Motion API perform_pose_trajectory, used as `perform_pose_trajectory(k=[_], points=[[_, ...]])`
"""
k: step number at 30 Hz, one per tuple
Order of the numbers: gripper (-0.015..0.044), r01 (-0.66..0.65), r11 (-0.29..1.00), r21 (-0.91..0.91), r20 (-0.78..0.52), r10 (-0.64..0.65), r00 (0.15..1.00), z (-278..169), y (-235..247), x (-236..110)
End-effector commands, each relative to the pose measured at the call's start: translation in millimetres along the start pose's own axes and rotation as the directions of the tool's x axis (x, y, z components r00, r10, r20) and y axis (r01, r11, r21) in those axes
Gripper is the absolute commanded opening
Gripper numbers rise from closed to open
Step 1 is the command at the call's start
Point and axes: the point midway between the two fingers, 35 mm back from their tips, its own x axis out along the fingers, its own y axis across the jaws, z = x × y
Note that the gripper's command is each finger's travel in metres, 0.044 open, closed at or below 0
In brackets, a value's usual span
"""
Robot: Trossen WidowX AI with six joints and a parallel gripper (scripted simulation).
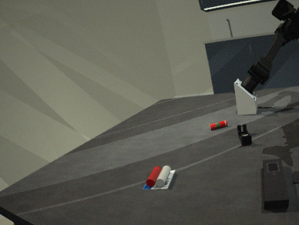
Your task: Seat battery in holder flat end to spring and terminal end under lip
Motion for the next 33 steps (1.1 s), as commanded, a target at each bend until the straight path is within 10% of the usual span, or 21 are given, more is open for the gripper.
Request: perform_pose_trajectory(k=[1, 10, 20, 33], points=[[0.0374, 0.000, 1.000, 0.001, -0.006, 0.000, 1.000, -2, 0, 1], [0.0225, 0.067, 0.991, 0.114, -0.479, -0.004, 0.878, -135, -39, 37], [0.0225, 0.385, 0.870, 0.308, -0.897, 0.130, 0.422, -297, -88, -12], [0.0225, 0.853, 0.409, 0.324, -0.745, 0.666, -0.036, -402, -76, -130]])
